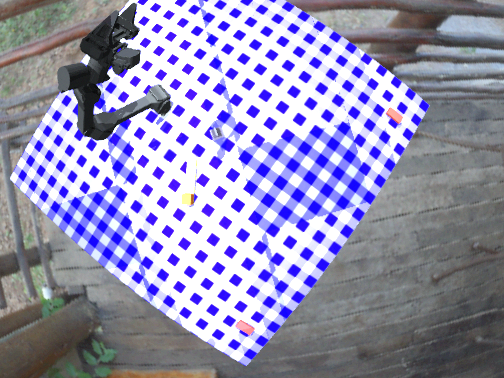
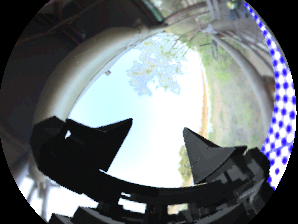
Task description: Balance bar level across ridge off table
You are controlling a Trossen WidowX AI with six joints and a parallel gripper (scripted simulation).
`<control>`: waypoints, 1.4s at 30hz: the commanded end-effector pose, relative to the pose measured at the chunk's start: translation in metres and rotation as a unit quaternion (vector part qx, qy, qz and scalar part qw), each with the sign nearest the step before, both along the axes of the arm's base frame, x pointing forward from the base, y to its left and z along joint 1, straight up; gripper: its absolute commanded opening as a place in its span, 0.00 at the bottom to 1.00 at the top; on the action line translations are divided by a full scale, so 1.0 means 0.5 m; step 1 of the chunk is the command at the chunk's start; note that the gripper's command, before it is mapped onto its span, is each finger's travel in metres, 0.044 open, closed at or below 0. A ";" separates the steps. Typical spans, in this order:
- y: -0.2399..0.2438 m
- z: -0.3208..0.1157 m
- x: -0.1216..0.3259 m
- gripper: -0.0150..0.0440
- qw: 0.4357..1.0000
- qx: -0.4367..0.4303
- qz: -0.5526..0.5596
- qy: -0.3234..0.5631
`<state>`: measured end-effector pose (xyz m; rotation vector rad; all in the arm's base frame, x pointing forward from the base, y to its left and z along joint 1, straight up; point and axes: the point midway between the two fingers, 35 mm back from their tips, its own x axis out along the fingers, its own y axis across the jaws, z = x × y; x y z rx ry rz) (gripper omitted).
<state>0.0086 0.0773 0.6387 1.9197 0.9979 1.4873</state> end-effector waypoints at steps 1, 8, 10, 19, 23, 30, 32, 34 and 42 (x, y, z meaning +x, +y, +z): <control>0.001 -0.001 0.001 0.89 1.000 -0.001 -0.003 -0.002; 0.051 -0.022 0.033 0.79 0.992 -0.056 -0.097 -0.066; 0.066 -0.030 0.045 0.79 0.986 -0.075 -0.125 -0.086; 0.117 -0.060 0.095 0.79 0.957 -0.138 -0.212 -0.143; 0.139 -0.077 0.131 0.79 0.942 -0.165 -0.252 -0.148; 0.165 -0.107 0.180 0.79 0.906 -0.223 -0.309 -0.186; 0.172 -0.117 0.195 0.79 0.891 -0.244 -0.326 -0.203; 0.178 -0.128 0.210 0.79 0.874 -0.267 -0.342 -0.221; 0.194 -0.174 0.276 0.79 0.796 -0.358 -0.394 -0.288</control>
